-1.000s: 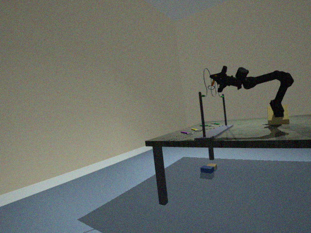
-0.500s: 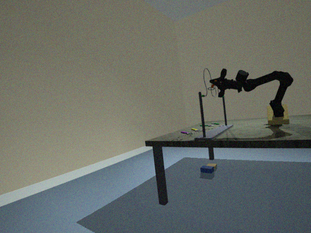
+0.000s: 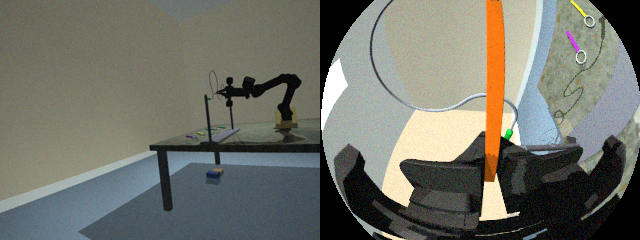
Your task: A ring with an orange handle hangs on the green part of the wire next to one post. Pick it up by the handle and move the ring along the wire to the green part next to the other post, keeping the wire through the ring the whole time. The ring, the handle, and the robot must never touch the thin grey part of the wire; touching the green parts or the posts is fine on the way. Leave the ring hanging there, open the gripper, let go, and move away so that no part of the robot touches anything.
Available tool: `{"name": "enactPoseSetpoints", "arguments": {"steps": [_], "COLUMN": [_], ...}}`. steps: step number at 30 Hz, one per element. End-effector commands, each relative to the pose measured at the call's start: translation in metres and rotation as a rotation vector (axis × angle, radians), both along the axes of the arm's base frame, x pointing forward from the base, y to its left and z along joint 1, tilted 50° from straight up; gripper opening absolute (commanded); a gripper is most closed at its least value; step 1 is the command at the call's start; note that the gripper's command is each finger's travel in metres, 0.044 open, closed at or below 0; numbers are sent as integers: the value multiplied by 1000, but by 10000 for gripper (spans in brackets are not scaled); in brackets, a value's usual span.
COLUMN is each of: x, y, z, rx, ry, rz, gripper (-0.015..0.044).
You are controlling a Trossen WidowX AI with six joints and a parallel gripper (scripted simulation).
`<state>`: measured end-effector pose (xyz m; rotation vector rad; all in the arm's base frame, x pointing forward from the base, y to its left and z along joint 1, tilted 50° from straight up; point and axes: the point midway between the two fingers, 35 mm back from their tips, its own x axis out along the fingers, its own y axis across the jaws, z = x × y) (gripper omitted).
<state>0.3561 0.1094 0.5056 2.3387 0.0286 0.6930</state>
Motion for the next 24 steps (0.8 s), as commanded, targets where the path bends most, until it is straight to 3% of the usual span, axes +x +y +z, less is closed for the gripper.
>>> {"name": "enactPoseSetpoints", "arguments": {"steps": [1, 24], "x": [1, 5], "y": [10, 47], "z": [-12, -86], "rx": [-83, -646], "ry": [10, 34], "rz": [5, -8], "gripper": [-150, -150]}}
